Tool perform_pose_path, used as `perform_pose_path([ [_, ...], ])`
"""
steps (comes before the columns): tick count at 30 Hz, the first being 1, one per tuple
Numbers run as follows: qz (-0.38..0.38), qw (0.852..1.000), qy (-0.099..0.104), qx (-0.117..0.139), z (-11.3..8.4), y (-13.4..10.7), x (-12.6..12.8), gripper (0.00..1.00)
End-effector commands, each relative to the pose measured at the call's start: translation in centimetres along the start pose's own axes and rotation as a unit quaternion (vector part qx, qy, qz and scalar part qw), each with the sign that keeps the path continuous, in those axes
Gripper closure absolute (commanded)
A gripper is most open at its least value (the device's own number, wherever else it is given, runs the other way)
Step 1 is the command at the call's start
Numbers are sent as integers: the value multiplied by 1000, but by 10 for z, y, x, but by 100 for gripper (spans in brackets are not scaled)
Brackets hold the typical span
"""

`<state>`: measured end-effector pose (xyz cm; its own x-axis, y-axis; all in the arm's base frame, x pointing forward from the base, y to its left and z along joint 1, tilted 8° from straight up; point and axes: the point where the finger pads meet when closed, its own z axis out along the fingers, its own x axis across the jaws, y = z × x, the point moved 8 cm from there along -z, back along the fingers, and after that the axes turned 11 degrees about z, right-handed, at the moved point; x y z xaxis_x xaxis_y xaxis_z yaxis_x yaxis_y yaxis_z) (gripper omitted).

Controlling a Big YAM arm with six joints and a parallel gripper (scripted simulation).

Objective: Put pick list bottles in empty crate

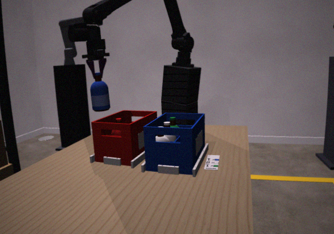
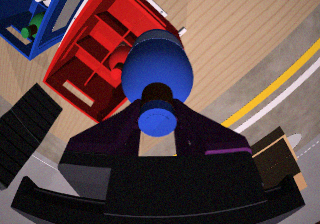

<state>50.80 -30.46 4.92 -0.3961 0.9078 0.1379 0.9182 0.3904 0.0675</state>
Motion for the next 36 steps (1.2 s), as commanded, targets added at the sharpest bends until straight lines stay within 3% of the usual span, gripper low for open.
perform_pose_path([
  [1, -3, 998, -52, -36, -69, 9, -23, 100],
  [6, 0, 997, -62, -42, -64, 9, -23, 100],
  [7, 1, 997, -59, -41, -60, 7, -21, 100],
  [8, 5, 999, -39, -27, -40, -3, -8, 100],
  [11, 8, 999, -38, -27, -35, -5, -6, 100],
  [15, 7, 998, -54, -38, -44, 2, -12, 100],
  [17, 7, 998, -54, -38, -44, 2, -12, 100],
  [19, 9, 999, -38, -27, -28, -6, 0, 100],
  [21, 7, 999, -38, -27, -25, -4, 2, 100],
  [23, 2, 998, -52, -37, -36, 6, -3, 100],
  [27, -1, 999, -40, -29, -22, 3, 8, 100],
  [35, 0, 998, -51, -36, -27, 6, 3, 100],
  [36, 1, 999, -43, -31, -20, 2, 9, 100],
])
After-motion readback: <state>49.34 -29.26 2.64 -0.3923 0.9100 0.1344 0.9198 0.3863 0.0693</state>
